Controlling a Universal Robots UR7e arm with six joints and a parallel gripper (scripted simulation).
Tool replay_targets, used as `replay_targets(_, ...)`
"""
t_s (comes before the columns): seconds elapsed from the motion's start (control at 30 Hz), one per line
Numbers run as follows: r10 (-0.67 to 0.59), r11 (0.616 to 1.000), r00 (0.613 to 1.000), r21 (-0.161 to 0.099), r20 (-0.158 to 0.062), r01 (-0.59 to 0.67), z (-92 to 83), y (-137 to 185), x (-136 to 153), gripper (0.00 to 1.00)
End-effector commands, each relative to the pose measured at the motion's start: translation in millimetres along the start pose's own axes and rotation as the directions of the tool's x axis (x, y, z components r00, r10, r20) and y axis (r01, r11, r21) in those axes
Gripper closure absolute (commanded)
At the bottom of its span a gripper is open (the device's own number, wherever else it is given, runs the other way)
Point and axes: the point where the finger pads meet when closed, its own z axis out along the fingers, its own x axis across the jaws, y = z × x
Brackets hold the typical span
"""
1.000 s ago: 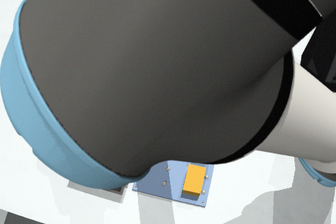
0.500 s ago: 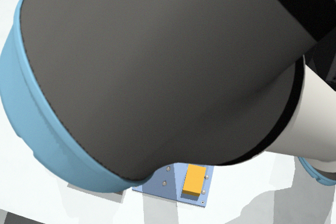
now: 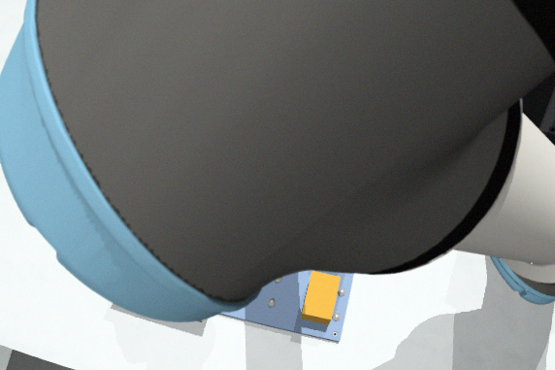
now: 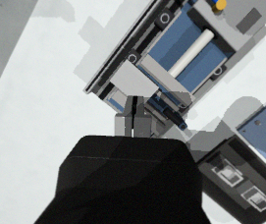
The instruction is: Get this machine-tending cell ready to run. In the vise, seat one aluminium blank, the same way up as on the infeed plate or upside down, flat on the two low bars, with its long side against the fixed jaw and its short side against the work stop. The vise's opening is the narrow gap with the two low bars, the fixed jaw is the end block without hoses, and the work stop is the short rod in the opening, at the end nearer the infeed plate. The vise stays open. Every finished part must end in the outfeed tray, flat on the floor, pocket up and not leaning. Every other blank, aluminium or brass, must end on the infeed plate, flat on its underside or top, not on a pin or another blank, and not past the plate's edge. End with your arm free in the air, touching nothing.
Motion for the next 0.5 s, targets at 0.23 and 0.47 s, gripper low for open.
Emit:
replay_targets(0.23,-0.306,0.952,0.952,-0.007,-0.004,0.306,-0.8,-17.2,4.7,1.0)
replay_targets(0.47,-0.445,0.895,0.895,-0.008,-0.003,0.445,-0.5,-24.2,7.5,1.0)
